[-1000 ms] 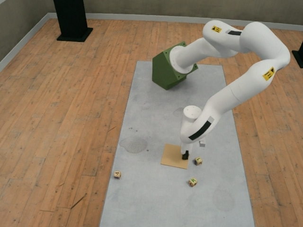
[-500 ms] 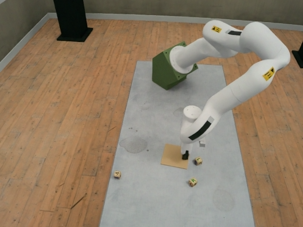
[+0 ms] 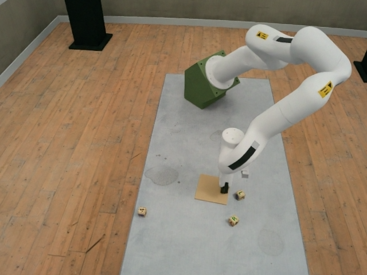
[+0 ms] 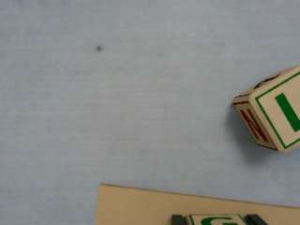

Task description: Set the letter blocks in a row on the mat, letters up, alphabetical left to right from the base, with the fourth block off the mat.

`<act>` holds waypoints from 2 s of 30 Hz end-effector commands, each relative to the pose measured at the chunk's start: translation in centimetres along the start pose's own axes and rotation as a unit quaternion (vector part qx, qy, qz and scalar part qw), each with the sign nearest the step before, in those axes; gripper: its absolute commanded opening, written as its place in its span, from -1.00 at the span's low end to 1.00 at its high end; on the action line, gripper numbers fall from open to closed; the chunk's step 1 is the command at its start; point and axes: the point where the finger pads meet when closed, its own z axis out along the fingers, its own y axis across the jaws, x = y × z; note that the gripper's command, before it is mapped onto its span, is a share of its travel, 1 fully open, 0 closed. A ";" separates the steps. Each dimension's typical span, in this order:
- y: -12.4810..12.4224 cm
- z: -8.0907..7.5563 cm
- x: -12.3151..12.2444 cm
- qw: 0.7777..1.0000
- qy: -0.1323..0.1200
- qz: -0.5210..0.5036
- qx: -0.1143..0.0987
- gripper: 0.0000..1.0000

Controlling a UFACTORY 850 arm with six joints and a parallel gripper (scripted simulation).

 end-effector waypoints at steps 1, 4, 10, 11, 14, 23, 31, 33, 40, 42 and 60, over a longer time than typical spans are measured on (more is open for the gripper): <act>0.1 -0.1 0.0 1.000 0.000 0.000 -0.001 -0.44; 0.1 -0.1 0.0 1.000 0.000 0.000 -0.001 -0.44; 0.1 -0.1 0.0 1.000 0.000 0.000 -0.001 -0.36; 0.1 -0.1 0.0 1.000 0.000 0.000 -0.001 -0.28; 0.1 -0.1 0.0 1.000 0.000 0.000 -0.001 -0.20; 0.1 -0.1 0.0 1.000 0.000 0.000 -0.001 -0.03; 0.1 -0.1 0.0 1.000 0.000 0.000 -0.001 -0.03; 0.1 -0.1 0.0 1.000 0.000 0.000 -0.001 -0.03; 0.1 -2.0 0.0 1.000 0.000 0.000 -0.001 -0.03; 0.1 -2.5 0.0 1.000 0.000 0.000 -0.001 -0.03; 0.1 -8.9 0.0 1.000 0.000 0.000 -0.001 -0.03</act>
